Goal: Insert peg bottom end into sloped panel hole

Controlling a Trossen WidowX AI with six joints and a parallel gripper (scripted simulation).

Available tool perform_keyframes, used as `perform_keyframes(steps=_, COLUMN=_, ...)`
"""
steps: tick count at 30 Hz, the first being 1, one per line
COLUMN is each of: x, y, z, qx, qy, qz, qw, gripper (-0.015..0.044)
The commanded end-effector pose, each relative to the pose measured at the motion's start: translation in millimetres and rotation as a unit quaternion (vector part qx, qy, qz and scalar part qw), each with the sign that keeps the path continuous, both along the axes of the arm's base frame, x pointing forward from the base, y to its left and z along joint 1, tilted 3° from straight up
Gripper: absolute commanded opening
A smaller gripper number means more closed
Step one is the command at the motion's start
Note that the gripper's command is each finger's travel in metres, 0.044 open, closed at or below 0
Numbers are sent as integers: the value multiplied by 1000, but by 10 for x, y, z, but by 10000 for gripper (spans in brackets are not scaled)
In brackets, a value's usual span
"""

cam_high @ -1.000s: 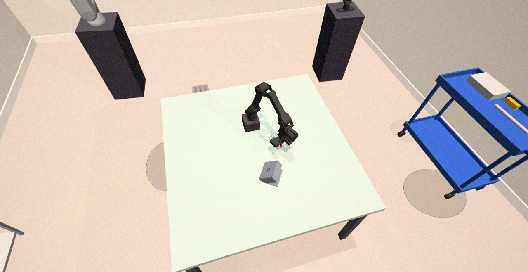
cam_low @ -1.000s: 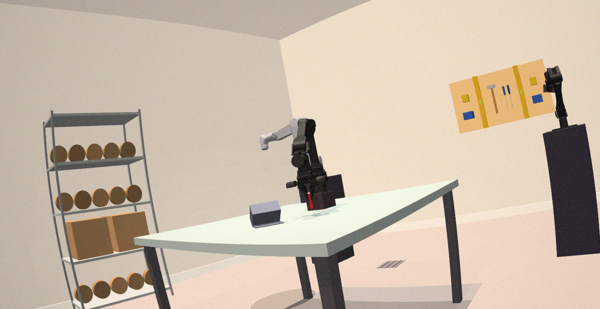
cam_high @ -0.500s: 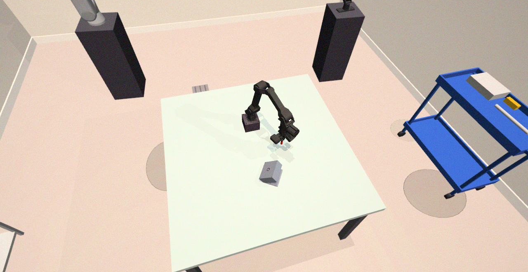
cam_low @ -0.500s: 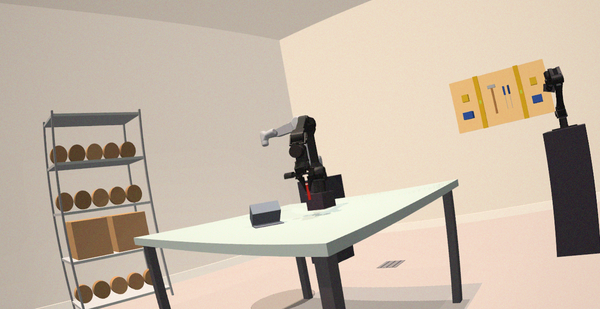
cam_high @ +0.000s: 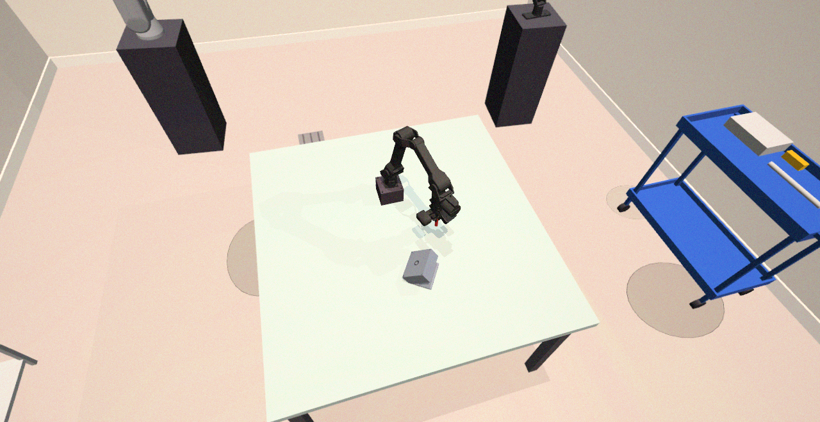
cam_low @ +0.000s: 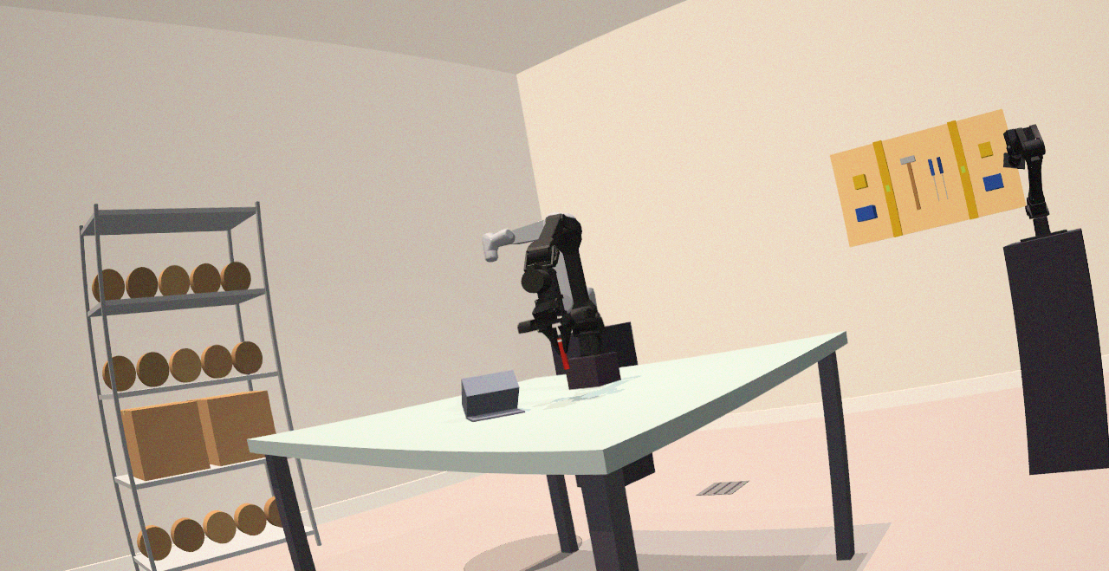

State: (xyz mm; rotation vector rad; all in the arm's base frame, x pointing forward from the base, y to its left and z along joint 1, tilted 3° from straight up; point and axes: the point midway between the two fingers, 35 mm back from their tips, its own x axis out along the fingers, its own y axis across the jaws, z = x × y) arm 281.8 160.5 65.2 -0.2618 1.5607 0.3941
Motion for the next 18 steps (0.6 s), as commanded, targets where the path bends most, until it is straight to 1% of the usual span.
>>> perform_keyframes(steps=1, x=30, y=-19, z=1, qx=8, qy=4, qz=-14, qw=1000, gripper=0)
perform_keyframes(steps=18, x=184, y=-160, z=17, qx=36, qy=13, qz=-73, qw=997, gripper=0)
